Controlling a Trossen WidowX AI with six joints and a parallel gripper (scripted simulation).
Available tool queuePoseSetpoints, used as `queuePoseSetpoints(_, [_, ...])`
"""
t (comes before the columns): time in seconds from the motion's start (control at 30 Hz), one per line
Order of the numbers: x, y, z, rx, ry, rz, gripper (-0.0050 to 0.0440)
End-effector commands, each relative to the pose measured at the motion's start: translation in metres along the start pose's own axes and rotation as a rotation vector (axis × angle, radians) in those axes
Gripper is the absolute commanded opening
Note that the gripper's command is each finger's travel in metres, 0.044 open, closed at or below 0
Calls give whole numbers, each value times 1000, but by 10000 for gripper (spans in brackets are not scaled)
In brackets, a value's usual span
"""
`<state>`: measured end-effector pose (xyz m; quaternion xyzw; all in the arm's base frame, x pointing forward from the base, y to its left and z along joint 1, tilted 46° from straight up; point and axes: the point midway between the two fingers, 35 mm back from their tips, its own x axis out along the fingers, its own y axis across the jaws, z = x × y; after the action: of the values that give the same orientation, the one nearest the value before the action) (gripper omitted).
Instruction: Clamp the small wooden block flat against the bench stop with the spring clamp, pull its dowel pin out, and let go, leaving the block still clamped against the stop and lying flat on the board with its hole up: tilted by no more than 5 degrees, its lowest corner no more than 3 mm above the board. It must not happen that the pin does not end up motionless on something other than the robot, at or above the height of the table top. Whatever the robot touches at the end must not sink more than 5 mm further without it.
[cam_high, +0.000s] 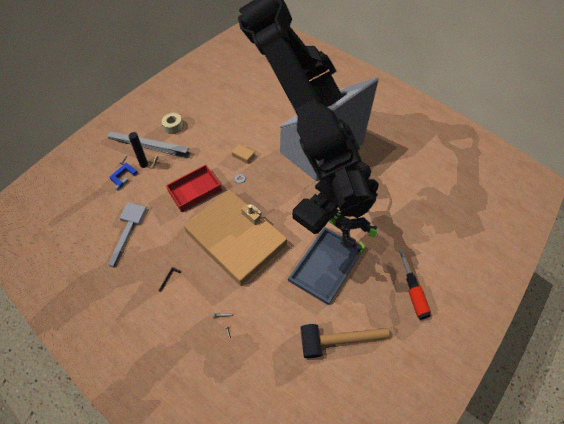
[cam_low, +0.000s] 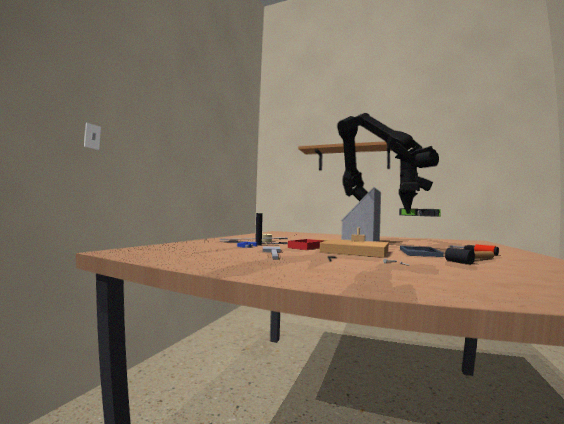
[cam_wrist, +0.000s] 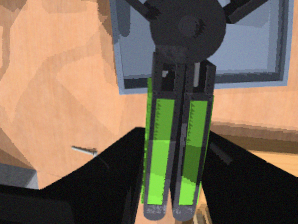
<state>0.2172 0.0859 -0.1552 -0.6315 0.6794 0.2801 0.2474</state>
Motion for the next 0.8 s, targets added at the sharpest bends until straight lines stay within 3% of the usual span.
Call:
queuePoseSetpoints(0.0, [-1,-2,0,30,-3,-2,0])
queuePoseSetpoints(0.77, [-1,-6,-1,215,-3,-2,0])
